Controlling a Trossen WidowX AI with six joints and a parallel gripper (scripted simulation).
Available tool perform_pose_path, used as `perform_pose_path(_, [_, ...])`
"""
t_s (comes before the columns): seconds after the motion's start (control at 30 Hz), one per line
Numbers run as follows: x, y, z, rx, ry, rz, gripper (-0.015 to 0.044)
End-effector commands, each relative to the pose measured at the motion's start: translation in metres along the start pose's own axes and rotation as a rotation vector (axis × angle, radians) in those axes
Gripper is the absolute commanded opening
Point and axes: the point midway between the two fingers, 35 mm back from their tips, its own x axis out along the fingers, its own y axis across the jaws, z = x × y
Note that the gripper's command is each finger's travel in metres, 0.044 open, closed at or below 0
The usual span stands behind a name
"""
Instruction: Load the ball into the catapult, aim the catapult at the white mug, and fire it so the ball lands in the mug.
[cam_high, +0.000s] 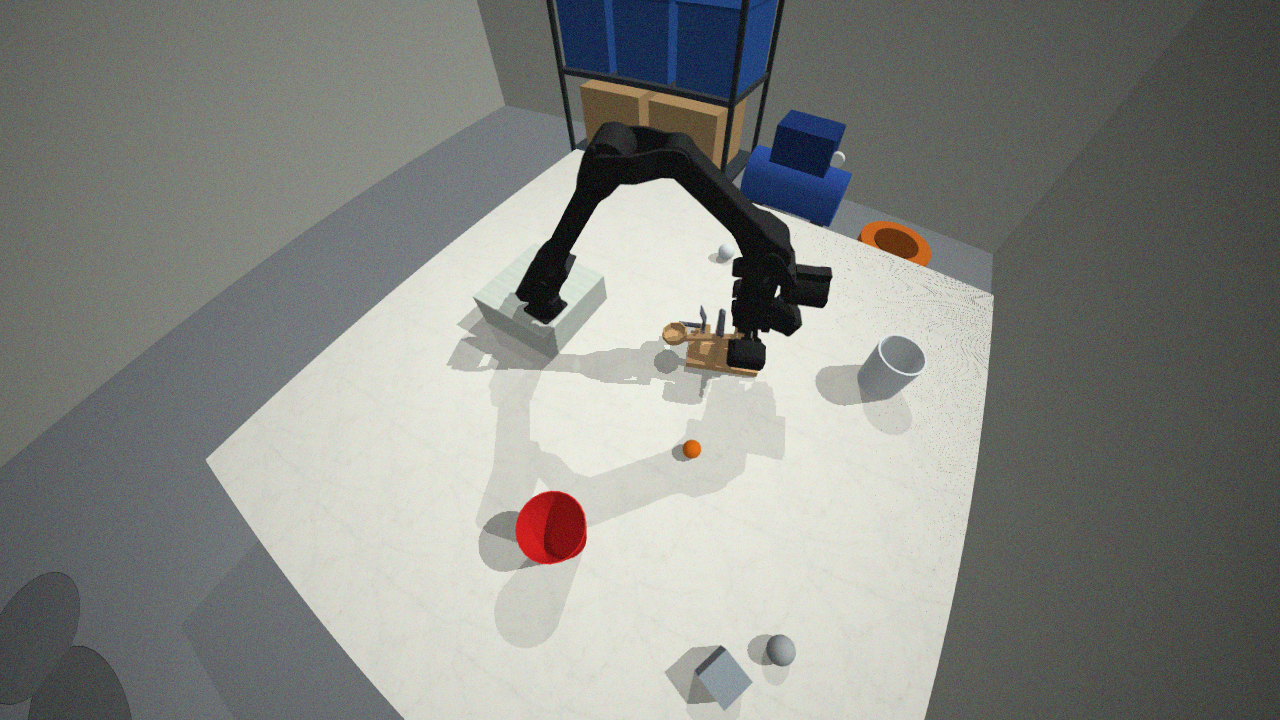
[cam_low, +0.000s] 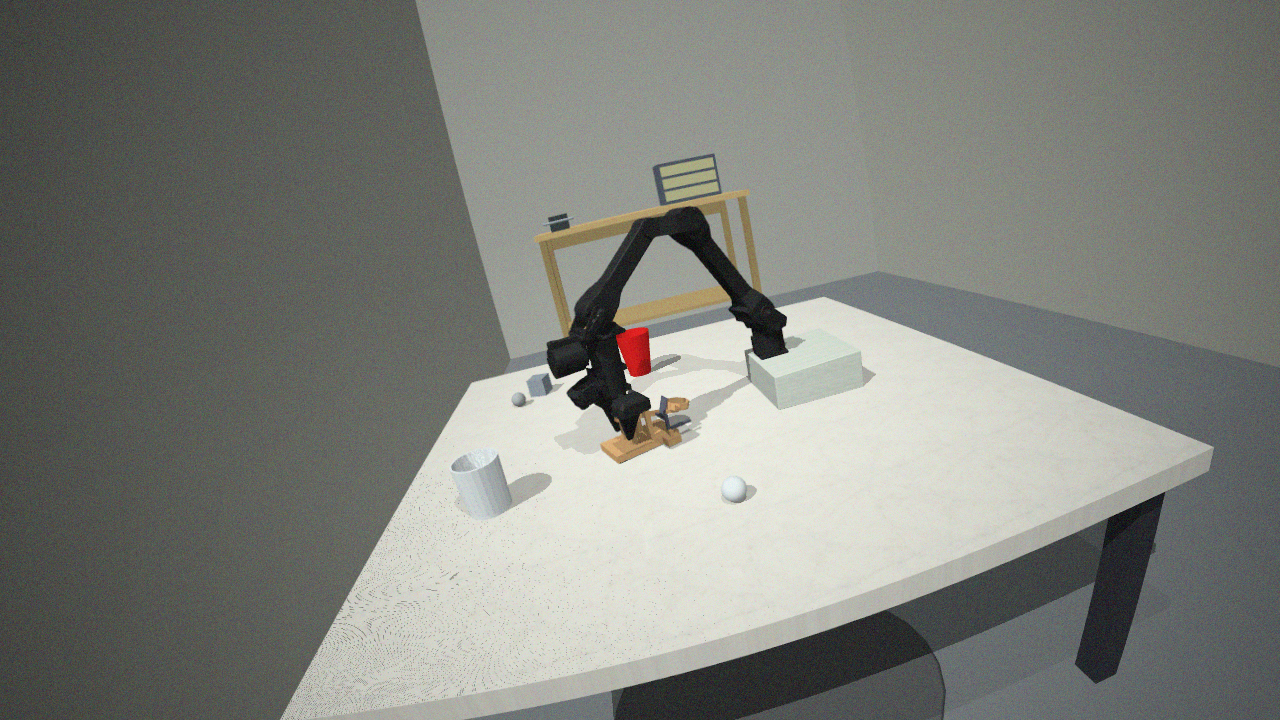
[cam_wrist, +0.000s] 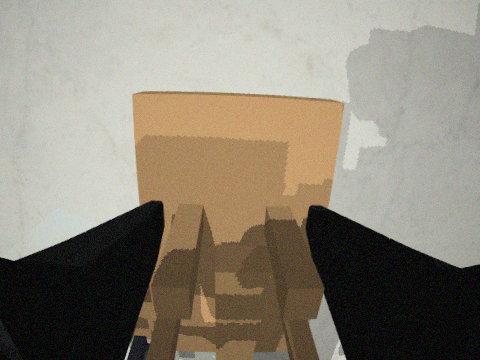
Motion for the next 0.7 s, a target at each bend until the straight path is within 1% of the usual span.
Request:
perform_pose_path(0.0, [0.000,0.000,0.000,0.000,-0.001,0.000,0.0177])
perform_pose_path(0.03, [0.000,0.000,0.000,0.000,-0.001,0.000,0.0151])
perform_pose_path(0.23, [0.000,0.000,0.000,0.000,-0.001,0.000,0.0111])
perform_pose_path(0.3, [-0.011,0.000,0.001,0.000,-0.001,0.000,0.0059])
perform_pose_path(0.37, [-0.039,0.000,0.001,0.000,0.000,0.000,0.0006])
perform_pose_path(0.43, [-0.050,0.000,0.001,0.000,0.000,0.000,0.0000])
perform_pose_path(0.67, [-0.045,0.000,0.001,0.003,0.004,-0.001,0.0000])
